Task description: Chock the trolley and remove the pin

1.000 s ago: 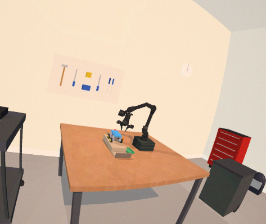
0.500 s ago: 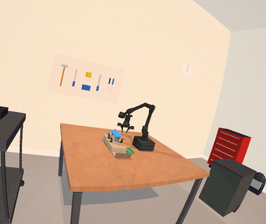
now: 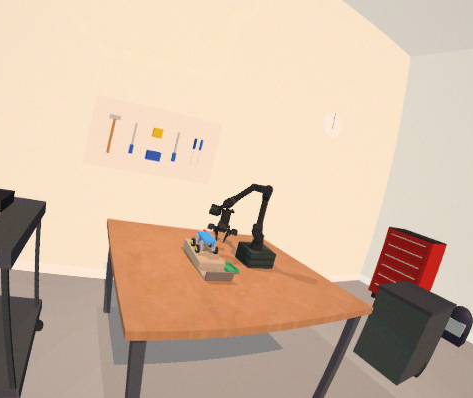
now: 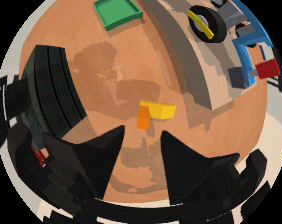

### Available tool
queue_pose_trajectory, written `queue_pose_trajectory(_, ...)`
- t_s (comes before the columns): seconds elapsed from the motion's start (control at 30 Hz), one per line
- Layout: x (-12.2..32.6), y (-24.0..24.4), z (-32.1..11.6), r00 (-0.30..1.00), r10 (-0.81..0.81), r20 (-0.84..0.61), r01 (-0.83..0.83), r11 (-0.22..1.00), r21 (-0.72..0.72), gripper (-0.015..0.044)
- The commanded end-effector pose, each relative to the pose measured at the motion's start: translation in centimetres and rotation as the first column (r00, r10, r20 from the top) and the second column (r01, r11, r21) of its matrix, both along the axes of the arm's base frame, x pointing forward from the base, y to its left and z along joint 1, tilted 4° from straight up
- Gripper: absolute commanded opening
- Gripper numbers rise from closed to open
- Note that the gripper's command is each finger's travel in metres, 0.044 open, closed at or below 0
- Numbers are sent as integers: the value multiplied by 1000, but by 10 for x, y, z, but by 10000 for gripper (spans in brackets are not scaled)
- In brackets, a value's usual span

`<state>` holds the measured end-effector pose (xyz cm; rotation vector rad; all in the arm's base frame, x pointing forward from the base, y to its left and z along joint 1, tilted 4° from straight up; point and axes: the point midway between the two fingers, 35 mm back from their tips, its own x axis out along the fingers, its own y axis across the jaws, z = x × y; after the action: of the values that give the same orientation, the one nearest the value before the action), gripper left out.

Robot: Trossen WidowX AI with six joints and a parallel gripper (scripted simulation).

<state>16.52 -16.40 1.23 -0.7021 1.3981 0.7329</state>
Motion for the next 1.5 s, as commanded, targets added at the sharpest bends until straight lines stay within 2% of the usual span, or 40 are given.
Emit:
queue_pose_trajectory(0.0,0,1,-6,1000,0,2,0,1000,5,190)
queue_pose_trajectory(1.33,2,4,-56,1000,0,2,0,1000,5,190)
queue_pose_trajectory(1.47,2,3,-53,1000,5,-1,-5,1000,1,85)
